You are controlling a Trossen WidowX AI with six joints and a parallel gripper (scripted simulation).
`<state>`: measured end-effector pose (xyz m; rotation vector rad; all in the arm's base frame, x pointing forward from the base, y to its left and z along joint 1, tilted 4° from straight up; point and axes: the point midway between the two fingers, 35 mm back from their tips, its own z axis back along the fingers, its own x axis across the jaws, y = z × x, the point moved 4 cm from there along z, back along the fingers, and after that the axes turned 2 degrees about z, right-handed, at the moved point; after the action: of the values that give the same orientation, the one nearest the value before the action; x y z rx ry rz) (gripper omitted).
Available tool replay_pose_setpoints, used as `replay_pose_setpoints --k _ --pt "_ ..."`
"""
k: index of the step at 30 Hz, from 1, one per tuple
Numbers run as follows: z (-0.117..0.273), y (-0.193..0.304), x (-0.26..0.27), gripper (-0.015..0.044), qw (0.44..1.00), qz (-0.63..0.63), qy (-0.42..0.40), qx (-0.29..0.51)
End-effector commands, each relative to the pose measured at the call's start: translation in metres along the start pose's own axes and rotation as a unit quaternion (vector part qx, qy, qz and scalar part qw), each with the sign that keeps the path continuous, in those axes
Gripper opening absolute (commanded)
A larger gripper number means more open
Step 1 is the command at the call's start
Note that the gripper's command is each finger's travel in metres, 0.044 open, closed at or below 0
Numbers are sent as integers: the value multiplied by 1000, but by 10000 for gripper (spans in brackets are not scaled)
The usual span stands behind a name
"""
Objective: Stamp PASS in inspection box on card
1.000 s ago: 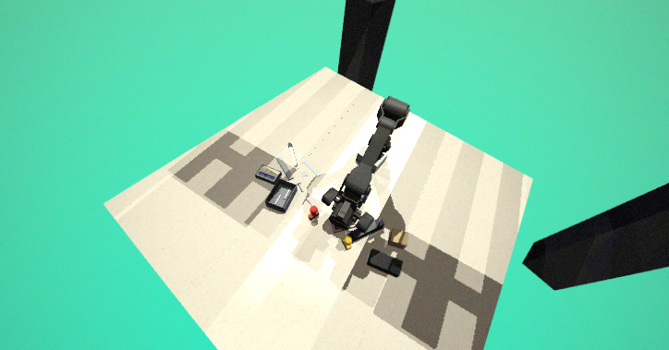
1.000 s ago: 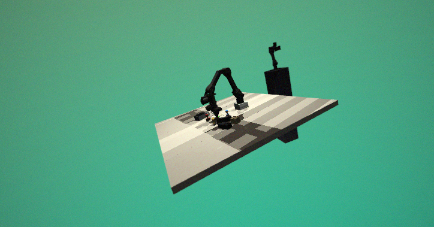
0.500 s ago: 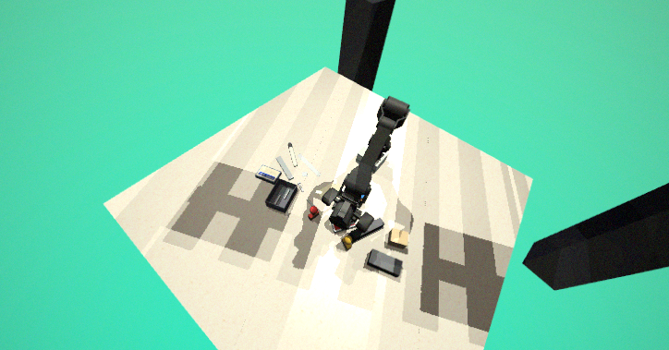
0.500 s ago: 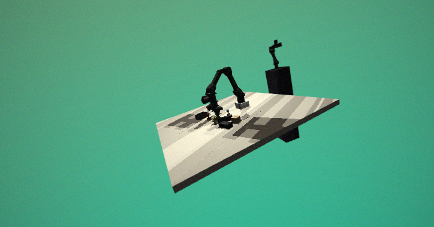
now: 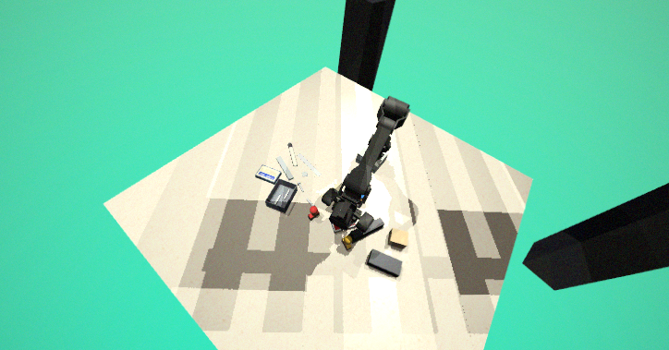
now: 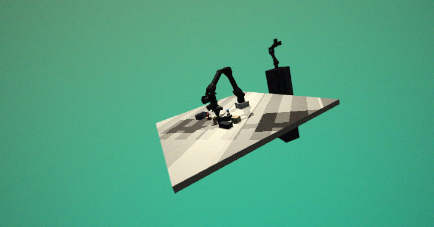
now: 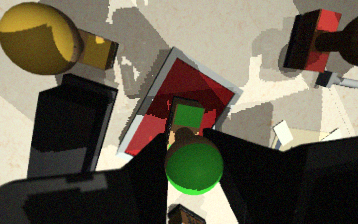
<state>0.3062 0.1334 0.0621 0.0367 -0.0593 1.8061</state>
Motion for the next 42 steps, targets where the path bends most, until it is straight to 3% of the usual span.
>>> replay_pose_setpoints --k 1,42 --pt "0 -1 1 0 1000 -1 -1 -1" --pt "33 -2 0 0 1000 -1 -1 -1"
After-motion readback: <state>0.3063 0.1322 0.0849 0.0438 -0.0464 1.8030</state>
